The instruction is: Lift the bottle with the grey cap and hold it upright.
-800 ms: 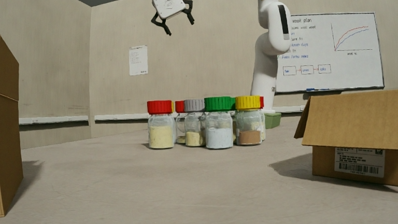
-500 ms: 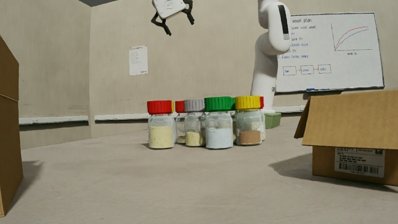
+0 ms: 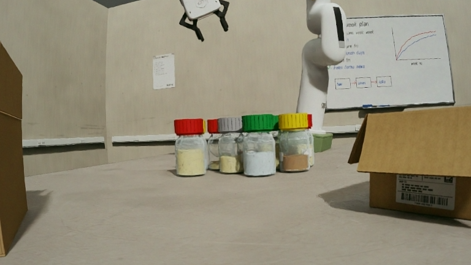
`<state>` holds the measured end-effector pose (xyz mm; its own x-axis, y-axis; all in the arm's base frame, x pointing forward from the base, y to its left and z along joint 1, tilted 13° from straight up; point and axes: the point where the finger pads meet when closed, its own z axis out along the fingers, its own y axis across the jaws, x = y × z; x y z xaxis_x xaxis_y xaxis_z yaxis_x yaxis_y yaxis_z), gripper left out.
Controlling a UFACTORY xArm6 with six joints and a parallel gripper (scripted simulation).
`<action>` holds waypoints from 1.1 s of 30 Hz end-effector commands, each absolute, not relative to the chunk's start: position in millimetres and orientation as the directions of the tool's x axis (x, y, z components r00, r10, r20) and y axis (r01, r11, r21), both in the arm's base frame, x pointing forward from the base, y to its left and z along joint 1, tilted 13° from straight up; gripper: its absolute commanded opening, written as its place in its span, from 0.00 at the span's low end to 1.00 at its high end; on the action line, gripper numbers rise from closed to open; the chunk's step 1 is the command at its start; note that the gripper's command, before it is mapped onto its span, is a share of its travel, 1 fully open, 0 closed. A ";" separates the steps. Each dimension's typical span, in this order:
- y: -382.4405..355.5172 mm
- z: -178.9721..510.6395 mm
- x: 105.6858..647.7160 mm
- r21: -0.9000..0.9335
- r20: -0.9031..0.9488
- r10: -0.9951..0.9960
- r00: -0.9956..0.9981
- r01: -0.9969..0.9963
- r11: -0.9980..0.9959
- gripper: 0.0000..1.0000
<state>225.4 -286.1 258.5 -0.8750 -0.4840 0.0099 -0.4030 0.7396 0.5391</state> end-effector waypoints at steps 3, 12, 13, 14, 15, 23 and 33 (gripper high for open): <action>-259.6 246.3 311.1 0.415 0.017 -0.526 -0.850 -0.473 0.777 0.79; -241.3 246.8 328.1 0.394 -0.003 -0.534 -0.846 -0.491 0.777 0.79; -232.7 245.9 340.1 0.377 -0.009 -0.537 -0.843 -0.500 0.779 0.79; -224.1 245.0 352.1 0.360 -0.015 -0.541 -0.841 -0.509 0.782 0.79; -215.4 244.1 364.2 0.343 -0.021 -0.545 -0.838 -0.518 0.784 0.79; -172.2 239.7 424.3 0.255 -0.050 -0.565 -0.824 -0.557 0.790 0.79; -97.8 243.8 470.5 0.191 -0.126 -0.576 -0.808 -0.590 0.785 0.79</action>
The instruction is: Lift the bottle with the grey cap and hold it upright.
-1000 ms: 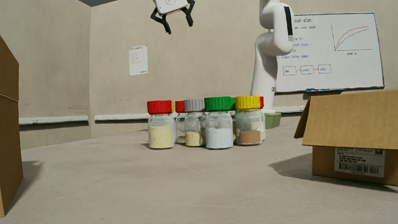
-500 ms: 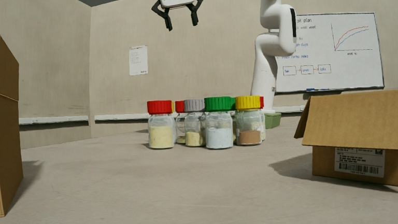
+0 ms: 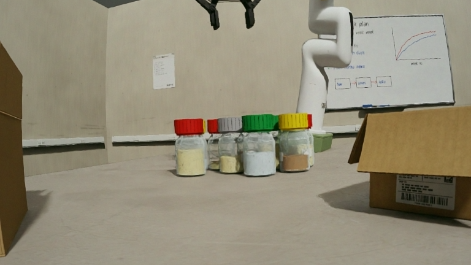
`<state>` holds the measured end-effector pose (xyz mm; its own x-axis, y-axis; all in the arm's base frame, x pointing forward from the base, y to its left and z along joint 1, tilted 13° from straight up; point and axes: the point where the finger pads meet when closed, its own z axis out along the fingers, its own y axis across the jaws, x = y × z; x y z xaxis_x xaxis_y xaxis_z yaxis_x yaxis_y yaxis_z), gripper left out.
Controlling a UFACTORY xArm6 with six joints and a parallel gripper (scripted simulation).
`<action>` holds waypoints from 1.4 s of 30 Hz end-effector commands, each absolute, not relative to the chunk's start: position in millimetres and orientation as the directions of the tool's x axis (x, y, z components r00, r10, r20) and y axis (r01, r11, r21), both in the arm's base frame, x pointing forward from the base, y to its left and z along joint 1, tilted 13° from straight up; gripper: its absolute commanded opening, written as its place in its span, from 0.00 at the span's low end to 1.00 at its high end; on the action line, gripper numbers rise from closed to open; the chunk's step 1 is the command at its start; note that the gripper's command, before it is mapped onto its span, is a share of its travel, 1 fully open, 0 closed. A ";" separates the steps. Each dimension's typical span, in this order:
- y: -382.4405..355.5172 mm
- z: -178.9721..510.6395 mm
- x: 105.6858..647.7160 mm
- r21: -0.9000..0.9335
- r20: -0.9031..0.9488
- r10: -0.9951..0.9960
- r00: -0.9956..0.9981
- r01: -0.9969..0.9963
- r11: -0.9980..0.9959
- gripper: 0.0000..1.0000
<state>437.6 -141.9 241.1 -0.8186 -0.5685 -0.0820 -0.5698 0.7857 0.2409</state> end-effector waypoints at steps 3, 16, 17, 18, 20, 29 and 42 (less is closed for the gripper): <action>-63.3 244.8 495.5 0.152 -0.162 -0.582 -0.797 -0.603 0.783 0.79; -50.8 245.8 503.2 0.145 -0.170 -0.584 -0.794 -0.606 0.782 0.79; -50.5 245.6 504.2 0.144 -0.170 -0.584 -0.794 -0.606 0.783 0.79; -50.3 245.4 505.2 0.142 -0.169 -0.583 -0.794 -0.605 0.783 0.79; -49.9 245.0 507.2 0.140 -0.169 -0.583 -0.795 -0.604 0.784 0.79; -49.8 244.7 507.8 0.140 -0.168 -0.582 -0.795 -0.604 0.785 0.79; -49.8 244.7 507.8 0.140 -0.168 -0.582 -0.795 -0.604 0.785 0.79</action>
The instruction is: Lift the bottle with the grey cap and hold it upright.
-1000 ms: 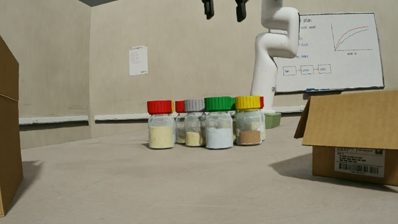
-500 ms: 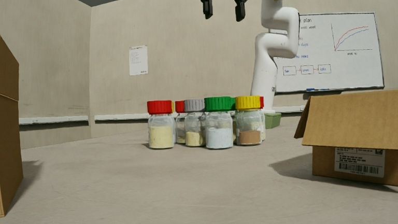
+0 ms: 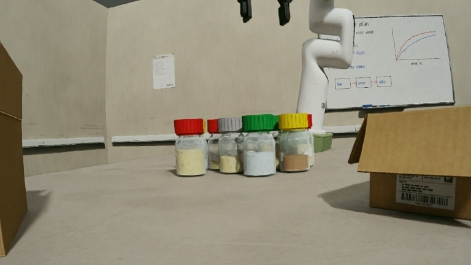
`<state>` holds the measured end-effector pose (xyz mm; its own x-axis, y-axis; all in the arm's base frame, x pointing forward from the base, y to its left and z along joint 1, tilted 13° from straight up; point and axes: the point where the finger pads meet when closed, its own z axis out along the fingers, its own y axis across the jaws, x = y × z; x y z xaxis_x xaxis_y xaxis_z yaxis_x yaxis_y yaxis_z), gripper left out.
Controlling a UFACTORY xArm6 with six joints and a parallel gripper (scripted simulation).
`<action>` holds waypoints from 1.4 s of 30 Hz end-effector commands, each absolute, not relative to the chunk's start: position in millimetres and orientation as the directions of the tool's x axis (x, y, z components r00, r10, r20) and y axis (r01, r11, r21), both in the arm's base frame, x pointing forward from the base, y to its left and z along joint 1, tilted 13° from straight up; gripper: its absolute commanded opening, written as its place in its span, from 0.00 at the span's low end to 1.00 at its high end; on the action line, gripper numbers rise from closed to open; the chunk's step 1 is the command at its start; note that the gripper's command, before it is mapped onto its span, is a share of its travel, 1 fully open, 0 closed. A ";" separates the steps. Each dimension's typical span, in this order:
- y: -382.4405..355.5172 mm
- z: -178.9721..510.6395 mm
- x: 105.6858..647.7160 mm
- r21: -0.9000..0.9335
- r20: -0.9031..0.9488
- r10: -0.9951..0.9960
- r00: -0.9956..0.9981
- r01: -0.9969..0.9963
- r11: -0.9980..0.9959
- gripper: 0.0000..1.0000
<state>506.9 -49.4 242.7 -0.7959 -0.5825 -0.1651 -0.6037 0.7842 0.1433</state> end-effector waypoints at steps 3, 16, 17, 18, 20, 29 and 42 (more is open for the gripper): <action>-49.8 244.7 507.8 0.140 -0.168 -0.582 -0.795 -0.604 0.785 0.79; -49.8 244.7 507.8 0.140 -0.168 -0.582 -0.795 -0.604 0.785 0.79; -49.8 244.7 507.8 0.140 -0.168 -0.582 -0.795 -0.604 0.785 0.79; -49.8 244.7 507.8 0.140 -0.168 -0.582 -0.795 -0.604 0.785 0.79; -49.8 244.7 507.8 0.140 -0.168 -0.582 -0.795 -0.604 0.785 0.79; -49.8 244.7 507.8 0.140 -0.168 -0.582 -0.795 -0.604 0.785 0.79; -53.3 243.4 512.3 0.115 -0.187 -0.689 -0.700 -0.712 0.693 0.79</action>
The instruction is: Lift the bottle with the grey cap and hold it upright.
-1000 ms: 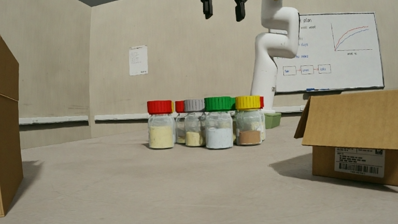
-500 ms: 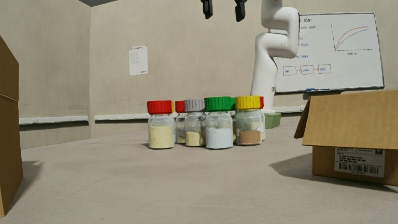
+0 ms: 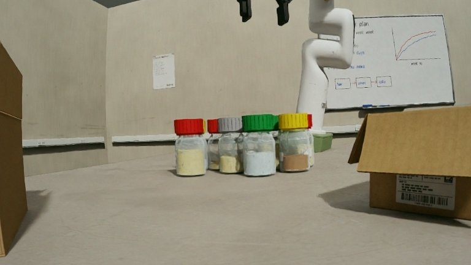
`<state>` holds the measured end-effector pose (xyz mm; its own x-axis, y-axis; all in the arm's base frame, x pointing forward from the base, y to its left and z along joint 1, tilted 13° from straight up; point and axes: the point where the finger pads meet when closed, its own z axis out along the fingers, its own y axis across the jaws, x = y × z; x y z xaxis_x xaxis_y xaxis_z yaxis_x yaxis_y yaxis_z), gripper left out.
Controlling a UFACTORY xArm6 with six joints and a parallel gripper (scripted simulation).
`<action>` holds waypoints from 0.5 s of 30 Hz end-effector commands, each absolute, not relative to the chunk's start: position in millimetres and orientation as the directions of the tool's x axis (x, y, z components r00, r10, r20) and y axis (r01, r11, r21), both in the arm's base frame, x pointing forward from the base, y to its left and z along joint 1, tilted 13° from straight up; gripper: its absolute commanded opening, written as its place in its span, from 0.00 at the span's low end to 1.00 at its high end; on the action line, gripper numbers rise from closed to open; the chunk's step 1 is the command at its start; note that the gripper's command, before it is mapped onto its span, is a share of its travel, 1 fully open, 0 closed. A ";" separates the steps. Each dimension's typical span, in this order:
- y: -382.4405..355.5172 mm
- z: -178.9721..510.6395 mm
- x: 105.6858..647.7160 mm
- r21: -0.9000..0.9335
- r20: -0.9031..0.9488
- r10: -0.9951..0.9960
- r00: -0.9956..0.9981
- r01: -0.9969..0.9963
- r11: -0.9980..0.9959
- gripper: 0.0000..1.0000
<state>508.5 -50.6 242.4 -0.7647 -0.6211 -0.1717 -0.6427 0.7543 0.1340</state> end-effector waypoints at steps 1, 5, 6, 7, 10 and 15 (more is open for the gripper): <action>-54.0 243.2 513.2 0.109 -0.190 -0.708 -0.680 -0.732 0.673 0.79; -56.8 242.1 516.9 0.087 -0.202 -0.781 -0.591 -0.805 0.587 0.79; -56.8 242.1 516.9 0.087 -0.202 -0.781 -0.591 -0.805 0.587 0.79; -56.8 242.1 516.9 0.087 -0.202 -0.781 -0.591 -0.805 0.587 0.79; -56.8 242.1 516.9 0.087 -0.202 -0.781 -0.591 -0.805 0.587 0.79; -58.7 241.2 519.2 0.071 -0.206 -0.823 -0.529 -0.847 0.527 0.79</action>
